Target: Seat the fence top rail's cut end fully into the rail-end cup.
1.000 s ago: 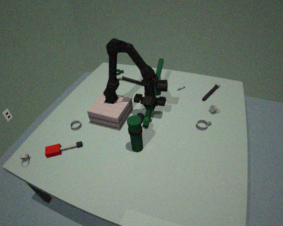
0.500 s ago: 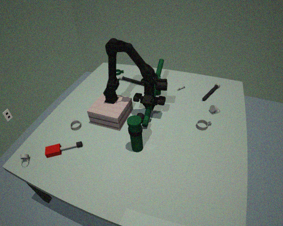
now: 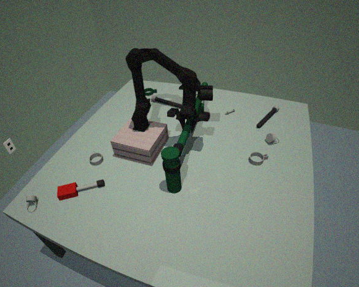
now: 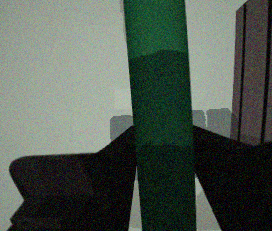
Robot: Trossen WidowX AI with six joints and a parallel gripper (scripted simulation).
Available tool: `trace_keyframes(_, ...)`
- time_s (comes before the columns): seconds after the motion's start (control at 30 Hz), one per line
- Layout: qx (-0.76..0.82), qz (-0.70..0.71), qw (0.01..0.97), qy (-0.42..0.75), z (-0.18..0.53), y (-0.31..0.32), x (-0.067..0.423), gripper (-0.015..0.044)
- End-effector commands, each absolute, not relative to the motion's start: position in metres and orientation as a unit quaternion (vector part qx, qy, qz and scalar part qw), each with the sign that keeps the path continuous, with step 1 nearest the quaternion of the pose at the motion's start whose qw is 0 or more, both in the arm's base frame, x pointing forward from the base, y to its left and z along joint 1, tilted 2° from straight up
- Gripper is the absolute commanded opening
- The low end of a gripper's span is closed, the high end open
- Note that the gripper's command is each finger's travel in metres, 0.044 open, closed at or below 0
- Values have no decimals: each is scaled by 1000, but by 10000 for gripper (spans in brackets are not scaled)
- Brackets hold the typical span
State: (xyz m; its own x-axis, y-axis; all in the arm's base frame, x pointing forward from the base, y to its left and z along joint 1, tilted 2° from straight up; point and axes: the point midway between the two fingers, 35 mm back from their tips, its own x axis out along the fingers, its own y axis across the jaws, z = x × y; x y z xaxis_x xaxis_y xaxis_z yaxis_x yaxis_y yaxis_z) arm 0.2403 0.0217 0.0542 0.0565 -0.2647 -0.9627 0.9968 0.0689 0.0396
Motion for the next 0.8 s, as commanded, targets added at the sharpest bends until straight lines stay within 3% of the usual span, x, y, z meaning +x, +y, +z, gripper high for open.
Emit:
trace_keyframes(0.0,416,-543,599,417,64,17,240,0)
trace_keyframes(0.77,421,-539,593,426,63,18,240,0)
